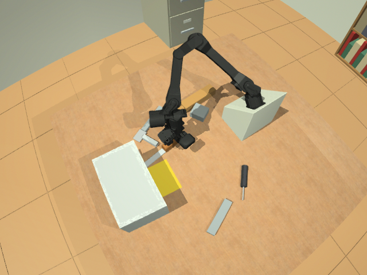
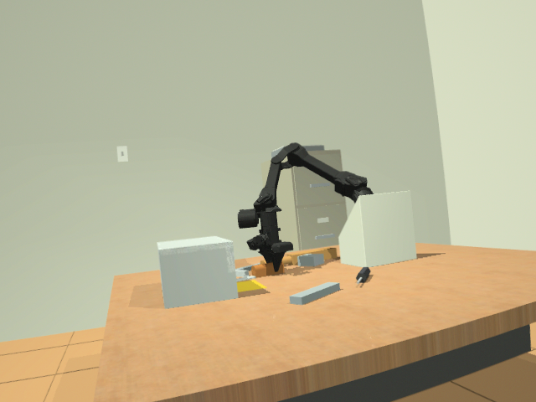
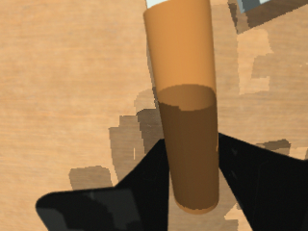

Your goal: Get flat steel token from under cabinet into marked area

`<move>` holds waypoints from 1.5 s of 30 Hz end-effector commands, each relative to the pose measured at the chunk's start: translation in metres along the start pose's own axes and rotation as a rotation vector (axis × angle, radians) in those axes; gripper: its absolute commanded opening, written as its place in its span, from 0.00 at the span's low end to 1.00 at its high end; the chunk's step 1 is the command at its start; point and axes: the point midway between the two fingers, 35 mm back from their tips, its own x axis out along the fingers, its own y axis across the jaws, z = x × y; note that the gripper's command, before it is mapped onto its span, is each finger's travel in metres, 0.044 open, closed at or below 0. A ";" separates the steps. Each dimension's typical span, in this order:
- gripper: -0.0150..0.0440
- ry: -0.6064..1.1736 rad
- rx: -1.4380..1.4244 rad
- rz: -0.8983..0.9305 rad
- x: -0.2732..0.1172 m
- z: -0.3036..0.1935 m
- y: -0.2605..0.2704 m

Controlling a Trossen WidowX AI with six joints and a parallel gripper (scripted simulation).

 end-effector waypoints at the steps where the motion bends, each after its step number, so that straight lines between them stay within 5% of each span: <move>1: 0.25 -0.001 0.006 -0.001 0.000 0.006 0.000; 45: 0.25 -0.003 0.008 -0.001 -0.001 0.052 -0.001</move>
